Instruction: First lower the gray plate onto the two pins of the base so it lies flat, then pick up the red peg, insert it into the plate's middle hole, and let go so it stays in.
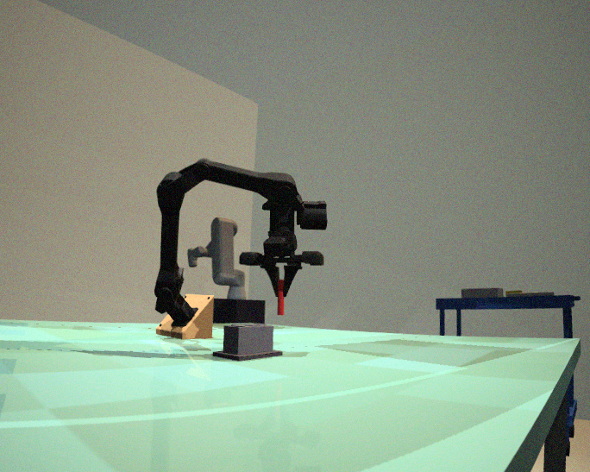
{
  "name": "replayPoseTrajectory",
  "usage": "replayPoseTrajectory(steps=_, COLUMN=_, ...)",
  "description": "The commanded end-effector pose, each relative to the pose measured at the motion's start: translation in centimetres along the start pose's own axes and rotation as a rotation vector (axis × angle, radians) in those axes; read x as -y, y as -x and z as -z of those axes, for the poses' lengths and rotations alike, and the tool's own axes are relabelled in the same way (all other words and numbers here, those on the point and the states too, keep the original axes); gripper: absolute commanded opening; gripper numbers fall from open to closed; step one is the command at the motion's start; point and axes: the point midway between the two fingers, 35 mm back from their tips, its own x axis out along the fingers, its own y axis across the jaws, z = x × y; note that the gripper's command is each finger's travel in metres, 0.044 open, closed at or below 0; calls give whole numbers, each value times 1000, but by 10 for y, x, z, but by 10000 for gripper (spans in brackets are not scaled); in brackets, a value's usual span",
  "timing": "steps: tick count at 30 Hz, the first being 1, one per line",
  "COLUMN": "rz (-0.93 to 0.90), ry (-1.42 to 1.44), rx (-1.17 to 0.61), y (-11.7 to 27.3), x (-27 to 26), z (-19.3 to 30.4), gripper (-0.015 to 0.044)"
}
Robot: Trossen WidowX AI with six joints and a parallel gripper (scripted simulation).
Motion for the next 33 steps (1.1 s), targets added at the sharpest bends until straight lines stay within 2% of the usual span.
replayPoseTrajectory(steps=1, rz=-8, ry=-1, rx=2, y=3, x=-2, z=-13, gripper=0)
replayPoseTrajectory(steps=33, rz=1, ry=5, rx=18, y=3, x=8, z=-113, gripper=0)
